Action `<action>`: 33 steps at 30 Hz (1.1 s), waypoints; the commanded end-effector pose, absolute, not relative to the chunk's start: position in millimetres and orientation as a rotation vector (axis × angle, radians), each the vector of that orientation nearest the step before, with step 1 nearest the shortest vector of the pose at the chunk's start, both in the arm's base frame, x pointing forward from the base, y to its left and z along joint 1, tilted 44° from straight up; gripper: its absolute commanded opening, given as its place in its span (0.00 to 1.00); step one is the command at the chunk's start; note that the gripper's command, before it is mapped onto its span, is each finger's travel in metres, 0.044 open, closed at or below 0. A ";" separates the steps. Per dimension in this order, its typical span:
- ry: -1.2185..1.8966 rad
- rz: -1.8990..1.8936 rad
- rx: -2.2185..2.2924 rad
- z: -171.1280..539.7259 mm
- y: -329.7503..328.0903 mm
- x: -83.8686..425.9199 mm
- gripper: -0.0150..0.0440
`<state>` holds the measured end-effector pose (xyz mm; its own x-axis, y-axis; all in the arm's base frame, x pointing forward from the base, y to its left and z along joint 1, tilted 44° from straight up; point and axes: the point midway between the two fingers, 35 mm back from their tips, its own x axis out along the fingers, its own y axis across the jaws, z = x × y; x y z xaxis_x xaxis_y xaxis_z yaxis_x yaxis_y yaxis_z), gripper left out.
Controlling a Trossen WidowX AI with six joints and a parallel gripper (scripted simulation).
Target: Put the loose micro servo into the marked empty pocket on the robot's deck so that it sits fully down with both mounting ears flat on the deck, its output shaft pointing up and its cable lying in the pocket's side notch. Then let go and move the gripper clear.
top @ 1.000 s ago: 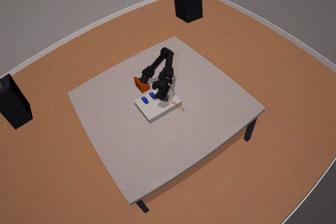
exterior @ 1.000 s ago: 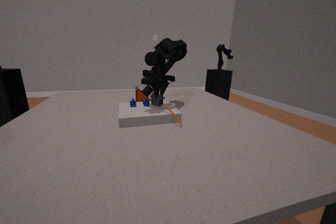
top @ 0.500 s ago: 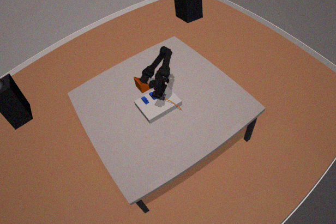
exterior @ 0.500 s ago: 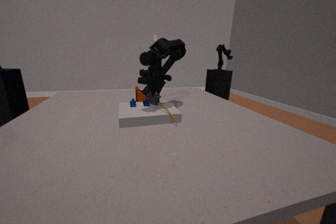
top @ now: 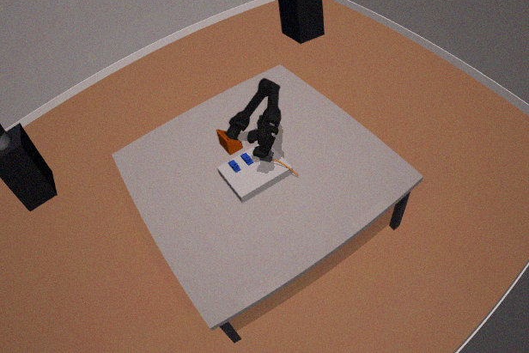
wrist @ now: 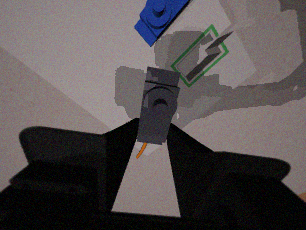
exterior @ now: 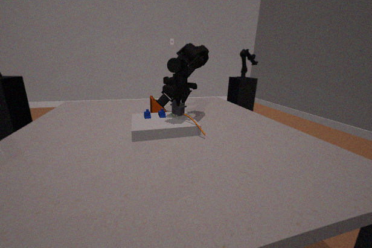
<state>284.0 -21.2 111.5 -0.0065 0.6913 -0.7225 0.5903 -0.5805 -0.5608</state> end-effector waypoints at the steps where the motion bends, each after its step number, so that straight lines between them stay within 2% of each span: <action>1: -1.456 1.632 -2.181 112.4 -22.0 283.6 0.25; 18: -2.146 1.317 -2.431 112.4 -22.0 283.7 0.25; 33: -2.784 0.836 -2.526 112.4 -22.0 283.7 0.25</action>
<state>283.7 -22.1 111.9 -0.0033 0.6912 -0.7226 0.9908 0.0997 0.0909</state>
